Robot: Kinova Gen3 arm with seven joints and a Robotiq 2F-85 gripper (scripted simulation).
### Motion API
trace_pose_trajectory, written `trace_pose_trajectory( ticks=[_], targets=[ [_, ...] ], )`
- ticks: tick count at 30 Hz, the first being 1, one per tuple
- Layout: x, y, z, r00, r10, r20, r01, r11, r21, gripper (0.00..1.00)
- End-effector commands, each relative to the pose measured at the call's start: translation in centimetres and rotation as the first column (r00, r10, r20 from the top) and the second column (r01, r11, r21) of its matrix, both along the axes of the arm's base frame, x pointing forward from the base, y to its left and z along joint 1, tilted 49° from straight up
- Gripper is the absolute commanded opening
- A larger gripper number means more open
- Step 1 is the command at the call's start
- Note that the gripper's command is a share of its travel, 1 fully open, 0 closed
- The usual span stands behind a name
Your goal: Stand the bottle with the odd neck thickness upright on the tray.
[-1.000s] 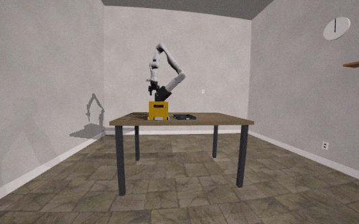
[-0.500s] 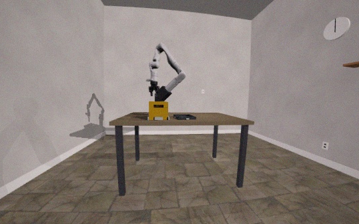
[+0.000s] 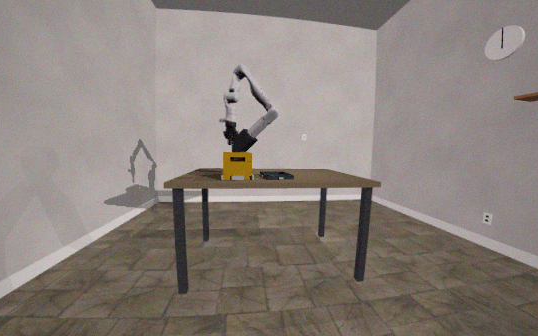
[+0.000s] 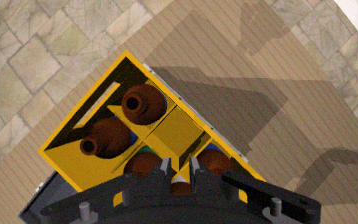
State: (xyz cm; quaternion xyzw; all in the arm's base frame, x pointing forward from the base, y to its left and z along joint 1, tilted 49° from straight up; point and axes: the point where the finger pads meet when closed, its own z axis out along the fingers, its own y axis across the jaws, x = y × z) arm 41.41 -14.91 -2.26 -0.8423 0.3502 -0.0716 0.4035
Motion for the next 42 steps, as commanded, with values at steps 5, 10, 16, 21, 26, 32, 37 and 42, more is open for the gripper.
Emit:
trace_pose_trajectory(
  ticks=[5, 10, 16, 21, 26, 32, 37, 42],
  targets=[
    [0.44, -0.11, 0.17, 1.0, -0.011, 0.004, 0.011, 1.0, 0.003, 0.0],
    [0.44, -0.11, 0.17, 1.0, -0.011, 0.004, 0.011, 1.0, 0.003, 0.0],
    [0.44, -0.11, 0.17, 1.0, -0.011, 0.004, 0.011, 1.0, 0.003, 0.0],
    [0.44, -0.11, 0.17, 1.0, -0.011, 0.004, 0.011, 1.0, 0.003, 0.0],
    [0.44, -0.11, 0.17, 1.0, -0.011, 0.004, 0.011, 1.0, 0.003, 0.0],
    [0.44, -0.11, 0.17, 1.0, -0.011, 0.004, 0.011, 1.0, 0.003, 0.0],
    [0.44, -0.11, 0.17, 1.0, -0.011, 0.004, 0.011, 1.0, 0.003, 0.0],
    [0.44, -0.11, 0.17, 1.0, -0.011, 0.004, 0.011, 1.0, 0.003, 0.64]
  ],
)
